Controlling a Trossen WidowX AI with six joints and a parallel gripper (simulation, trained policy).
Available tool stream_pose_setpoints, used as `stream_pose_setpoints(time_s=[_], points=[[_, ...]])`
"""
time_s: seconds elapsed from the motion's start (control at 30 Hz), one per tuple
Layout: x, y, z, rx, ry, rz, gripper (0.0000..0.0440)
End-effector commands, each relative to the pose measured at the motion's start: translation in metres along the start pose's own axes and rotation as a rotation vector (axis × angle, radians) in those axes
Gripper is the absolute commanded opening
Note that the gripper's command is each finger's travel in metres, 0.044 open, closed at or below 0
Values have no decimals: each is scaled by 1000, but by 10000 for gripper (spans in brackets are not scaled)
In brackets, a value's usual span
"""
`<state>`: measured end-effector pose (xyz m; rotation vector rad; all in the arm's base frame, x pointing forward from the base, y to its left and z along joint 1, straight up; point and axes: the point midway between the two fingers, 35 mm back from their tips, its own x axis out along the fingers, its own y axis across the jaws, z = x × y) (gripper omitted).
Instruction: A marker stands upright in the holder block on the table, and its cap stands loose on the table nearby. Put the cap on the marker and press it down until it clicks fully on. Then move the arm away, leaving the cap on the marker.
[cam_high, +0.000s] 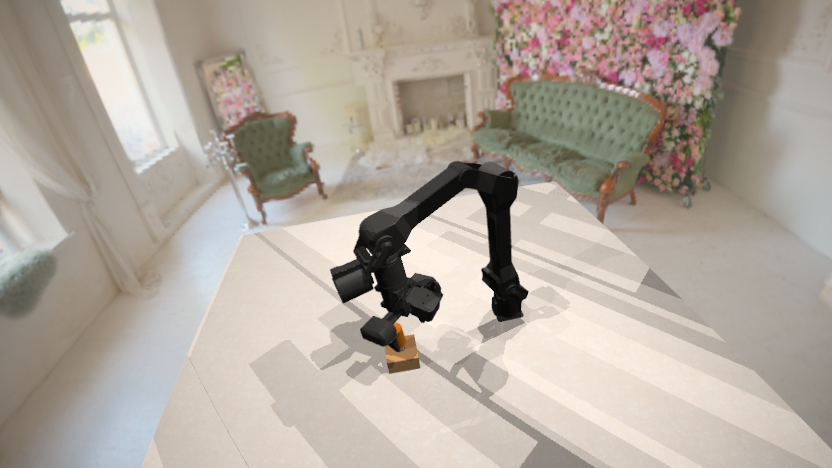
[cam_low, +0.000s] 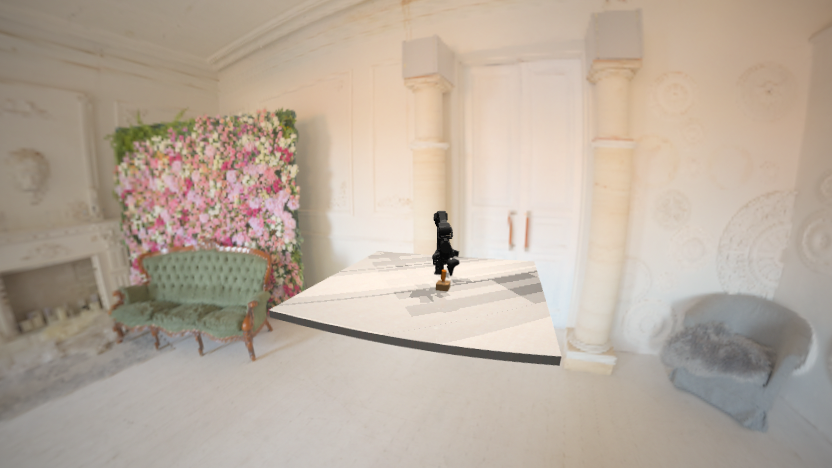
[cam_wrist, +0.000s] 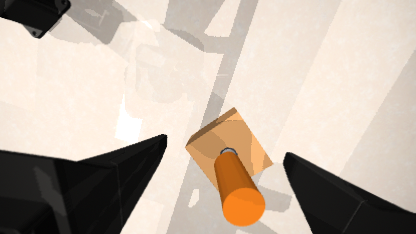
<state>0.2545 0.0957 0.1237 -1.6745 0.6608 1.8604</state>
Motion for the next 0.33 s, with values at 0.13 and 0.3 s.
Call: stream_pose_setpoints(time_s=[0.13,0.3], points=[[-23,-4,1,-34,19,-68,440],[-35,-5,2,-36,31,-103,437]])
